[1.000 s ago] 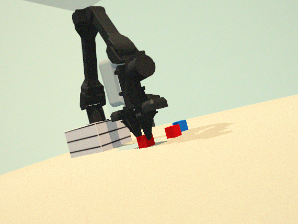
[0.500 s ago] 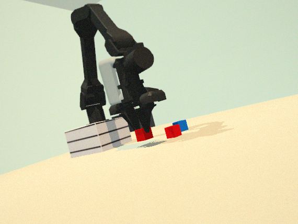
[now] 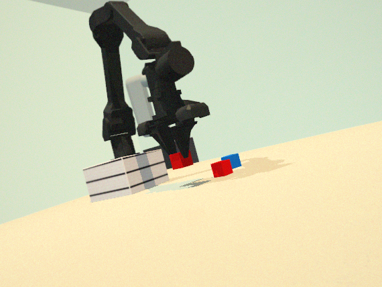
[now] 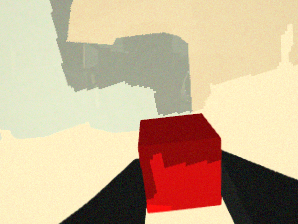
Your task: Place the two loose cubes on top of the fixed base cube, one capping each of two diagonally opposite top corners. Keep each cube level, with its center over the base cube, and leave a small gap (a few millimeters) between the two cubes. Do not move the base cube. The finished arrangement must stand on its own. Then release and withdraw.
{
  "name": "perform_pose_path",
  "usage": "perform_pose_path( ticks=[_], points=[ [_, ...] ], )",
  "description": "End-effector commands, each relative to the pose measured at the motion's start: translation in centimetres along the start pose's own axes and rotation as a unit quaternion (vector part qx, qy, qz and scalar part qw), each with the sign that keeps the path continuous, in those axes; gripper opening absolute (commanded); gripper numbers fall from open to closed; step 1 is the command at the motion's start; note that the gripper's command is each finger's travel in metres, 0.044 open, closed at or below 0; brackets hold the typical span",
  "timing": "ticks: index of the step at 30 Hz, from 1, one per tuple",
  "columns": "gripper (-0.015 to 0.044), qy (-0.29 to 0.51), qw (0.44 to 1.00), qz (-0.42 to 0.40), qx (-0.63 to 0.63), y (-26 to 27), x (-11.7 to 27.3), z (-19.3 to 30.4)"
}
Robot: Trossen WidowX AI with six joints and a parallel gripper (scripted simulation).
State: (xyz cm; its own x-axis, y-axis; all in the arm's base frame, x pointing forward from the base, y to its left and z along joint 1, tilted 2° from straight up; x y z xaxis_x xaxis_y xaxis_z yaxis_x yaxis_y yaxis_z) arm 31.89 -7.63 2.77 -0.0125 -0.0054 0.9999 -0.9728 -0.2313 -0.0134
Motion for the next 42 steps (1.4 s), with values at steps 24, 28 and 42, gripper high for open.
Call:
perform_pose_path(
  ticks=[24, 28, 42],
  points=[
    [0.0105, -0.006, 1.000, 0.002, 0.005, 0.2, 5.7, -0.1],
    [0.0105, -0.006, 1.000, 0.001, 0.005, 0.3, 6.2, -0.2],
    [0.0105, -0.003, 0.999, 0.002, -0.047, -0.8, 5.7, -2.7]
  ],
)
Point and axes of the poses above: the point midway between the two fingers, 35 mm back from their tips, its own x axis back along the fingers, its own y axis across the jaws, z = x × y, the point moved 3 cm from there along x, back along the fingers, and after that the axes turned 15 degrees about x, right-handed, at the moved point
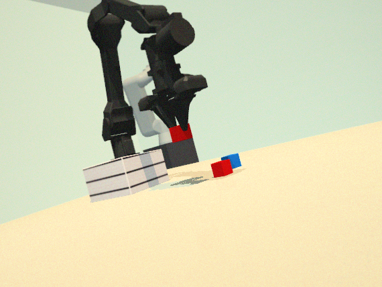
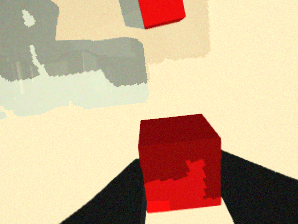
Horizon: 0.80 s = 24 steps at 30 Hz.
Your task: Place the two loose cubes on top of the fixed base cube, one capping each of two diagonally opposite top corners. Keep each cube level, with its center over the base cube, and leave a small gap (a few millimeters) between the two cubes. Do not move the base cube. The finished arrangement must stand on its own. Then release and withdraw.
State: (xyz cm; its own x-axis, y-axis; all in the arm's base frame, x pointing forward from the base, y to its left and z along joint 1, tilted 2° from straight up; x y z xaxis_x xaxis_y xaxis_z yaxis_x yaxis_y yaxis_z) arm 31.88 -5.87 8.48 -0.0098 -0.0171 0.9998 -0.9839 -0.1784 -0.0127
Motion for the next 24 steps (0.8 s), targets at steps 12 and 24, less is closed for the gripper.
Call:
perform_pose_path(
  ticks=[12, 24],
  points=[
    [0.0105, 0.006, 0.995, 0.006, -0.095, -1.3, -0.7, -4.6],
    [0.0105, 0.001, 0.984, 0.006, -0.179, -2.0, -1.4, -8.3]
  ],
)
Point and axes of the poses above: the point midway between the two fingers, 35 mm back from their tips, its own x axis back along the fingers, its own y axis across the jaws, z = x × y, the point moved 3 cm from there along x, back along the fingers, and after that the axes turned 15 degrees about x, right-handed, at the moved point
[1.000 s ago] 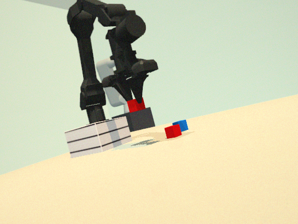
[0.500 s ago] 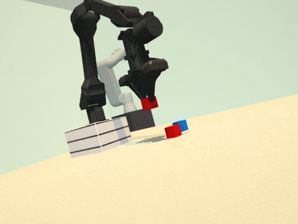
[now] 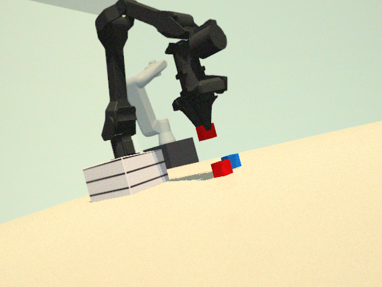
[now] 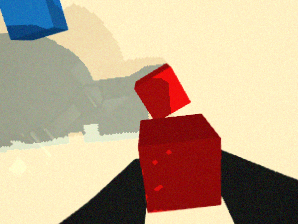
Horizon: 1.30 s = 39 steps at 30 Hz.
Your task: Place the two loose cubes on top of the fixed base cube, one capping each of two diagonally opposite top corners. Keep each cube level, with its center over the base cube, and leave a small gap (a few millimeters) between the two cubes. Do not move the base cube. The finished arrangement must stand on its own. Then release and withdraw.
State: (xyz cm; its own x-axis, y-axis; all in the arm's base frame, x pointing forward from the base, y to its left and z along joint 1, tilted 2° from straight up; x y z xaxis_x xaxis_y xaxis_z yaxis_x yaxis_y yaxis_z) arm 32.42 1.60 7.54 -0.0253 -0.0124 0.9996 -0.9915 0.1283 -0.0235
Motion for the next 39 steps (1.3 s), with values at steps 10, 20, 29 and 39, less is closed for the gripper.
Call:
perform_pose_path(
  ticks=[10, 20, 29, 39],
  points=[
    [0.0105, -0.004, 0.995, -0.003, -0.097, 1.0, -0.8, -4.1],
    [0.0105, -0.007, 0.986, -0.006, -0.167, 2.0, -1.4, -7.1],
    [0.0105, -0.008, 0.973, -0.009, -0.230, 3.2, -1.8, -9.7],
    [0.0105, -0.010, 0.955, -0.013, -0.295, 4.7, -2.3, -12.3]
  ],
)
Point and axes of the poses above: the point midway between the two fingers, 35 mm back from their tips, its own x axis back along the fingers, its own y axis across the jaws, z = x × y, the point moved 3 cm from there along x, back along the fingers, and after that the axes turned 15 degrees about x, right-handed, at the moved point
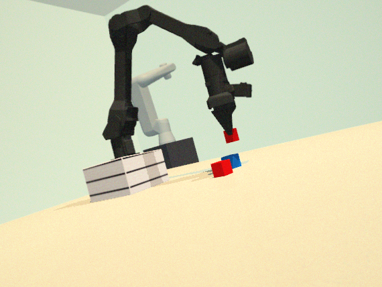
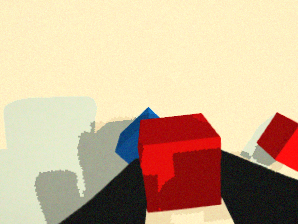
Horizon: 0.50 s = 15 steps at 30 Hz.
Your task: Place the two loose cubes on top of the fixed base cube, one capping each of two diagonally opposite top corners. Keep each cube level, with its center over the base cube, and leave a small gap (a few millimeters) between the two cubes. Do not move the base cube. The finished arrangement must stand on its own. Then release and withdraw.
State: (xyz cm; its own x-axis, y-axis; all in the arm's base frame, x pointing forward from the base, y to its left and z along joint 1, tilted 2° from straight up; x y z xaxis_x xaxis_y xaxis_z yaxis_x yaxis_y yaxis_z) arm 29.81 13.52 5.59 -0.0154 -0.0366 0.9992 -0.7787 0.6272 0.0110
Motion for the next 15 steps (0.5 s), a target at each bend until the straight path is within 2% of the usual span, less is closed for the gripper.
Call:
perform_pose_path(
  ticks=[1, 15],
  points=[
    [0.0105, 0.000, 1.000, -0.003, -0.028, 1.02, -0.32, -0.47],
    [0.0105, 0.000, 1.000, -0.003, -0.030, 1.13, -0.35, -0.52]
  ],
)
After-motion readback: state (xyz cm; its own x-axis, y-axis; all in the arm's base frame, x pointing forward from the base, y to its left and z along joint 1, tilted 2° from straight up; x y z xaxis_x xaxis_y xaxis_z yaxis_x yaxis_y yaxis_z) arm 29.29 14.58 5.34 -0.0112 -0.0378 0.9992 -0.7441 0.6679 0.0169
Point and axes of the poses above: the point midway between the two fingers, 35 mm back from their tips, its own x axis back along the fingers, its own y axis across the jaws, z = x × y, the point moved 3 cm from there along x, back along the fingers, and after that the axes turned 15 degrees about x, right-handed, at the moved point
